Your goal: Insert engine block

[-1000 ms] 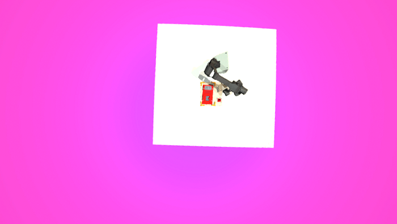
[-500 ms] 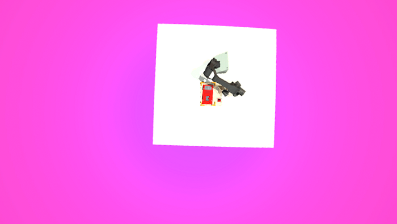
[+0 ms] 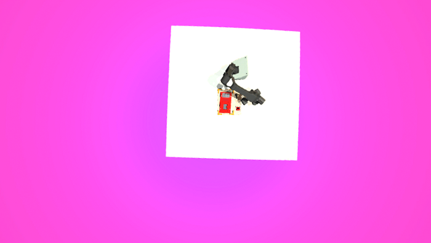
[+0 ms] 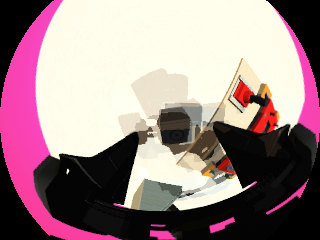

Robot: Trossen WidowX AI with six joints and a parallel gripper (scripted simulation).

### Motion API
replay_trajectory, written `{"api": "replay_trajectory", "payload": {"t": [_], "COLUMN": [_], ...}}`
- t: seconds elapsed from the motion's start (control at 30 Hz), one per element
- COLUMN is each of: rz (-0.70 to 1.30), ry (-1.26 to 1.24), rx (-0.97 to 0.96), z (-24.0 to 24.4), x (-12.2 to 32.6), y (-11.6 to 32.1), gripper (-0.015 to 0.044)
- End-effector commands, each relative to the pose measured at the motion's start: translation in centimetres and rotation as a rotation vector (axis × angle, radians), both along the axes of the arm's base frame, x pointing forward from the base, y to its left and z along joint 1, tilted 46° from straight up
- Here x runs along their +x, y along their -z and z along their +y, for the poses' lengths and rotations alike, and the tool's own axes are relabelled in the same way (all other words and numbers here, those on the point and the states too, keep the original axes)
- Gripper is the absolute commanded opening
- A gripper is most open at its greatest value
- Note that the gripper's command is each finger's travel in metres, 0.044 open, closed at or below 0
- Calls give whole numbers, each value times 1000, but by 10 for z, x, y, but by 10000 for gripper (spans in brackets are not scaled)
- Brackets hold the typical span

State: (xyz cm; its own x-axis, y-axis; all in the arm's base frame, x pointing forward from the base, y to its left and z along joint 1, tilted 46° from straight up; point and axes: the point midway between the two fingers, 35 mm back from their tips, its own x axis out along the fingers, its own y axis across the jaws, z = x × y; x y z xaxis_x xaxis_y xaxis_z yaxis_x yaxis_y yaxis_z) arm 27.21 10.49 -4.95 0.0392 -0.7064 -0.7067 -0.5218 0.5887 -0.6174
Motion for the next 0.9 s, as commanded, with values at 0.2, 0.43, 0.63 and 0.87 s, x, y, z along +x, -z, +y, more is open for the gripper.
{"api": "replay_trajectory", "payload": {"t": [0.2, 0.43, 0.63, 0.87], "rz": [5, 4, 4, 4], "ry": [-5, -5, -5, -5], "rx": [-7, -8, -9, -9], "z": [-12, -21, -27, -27], "x": [0, 0, -1, -1], "y": [11, 19, 25, 25], "gripper": [440, 440, 440, 282]}}
